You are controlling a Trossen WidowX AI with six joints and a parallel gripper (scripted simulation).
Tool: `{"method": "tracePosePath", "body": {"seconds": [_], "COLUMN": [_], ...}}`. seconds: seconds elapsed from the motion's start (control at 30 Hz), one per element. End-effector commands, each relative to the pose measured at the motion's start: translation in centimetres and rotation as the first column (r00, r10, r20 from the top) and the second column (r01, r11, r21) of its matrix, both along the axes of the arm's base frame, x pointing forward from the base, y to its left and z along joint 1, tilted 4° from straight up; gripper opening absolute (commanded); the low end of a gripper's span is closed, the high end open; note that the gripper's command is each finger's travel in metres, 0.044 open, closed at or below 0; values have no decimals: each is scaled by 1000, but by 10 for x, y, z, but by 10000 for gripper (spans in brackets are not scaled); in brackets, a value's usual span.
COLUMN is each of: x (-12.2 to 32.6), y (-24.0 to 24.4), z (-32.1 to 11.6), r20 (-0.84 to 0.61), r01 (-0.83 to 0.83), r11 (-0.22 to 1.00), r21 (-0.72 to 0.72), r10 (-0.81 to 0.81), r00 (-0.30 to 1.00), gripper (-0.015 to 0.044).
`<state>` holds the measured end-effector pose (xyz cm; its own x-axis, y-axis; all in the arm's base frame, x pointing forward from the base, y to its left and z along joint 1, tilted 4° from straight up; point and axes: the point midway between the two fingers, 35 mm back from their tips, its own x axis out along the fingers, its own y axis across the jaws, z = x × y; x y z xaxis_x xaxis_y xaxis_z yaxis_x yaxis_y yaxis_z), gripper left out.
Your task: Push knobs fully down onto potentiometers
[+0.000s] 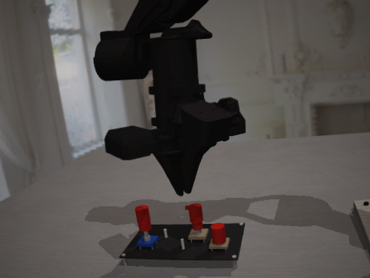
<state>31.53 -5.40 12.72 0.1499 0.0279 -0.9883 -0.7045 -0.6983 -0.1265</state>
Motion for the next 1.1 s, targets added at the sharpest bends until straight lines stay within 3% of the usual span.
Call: {"method": "tracePosePath", "body": {"seconds": [0.0,0.5,1.07], "x": [4,10,16], "y": [0,1,3], "z": [3,8,13], "r20": [13,-40,-128], "r01": [112,585,931], "r11": [993,805,343], "r21": [23,93,125], "r10": [-113,-584,-925], "r00": [994,810,358], "gripper": [0,0,0]}}
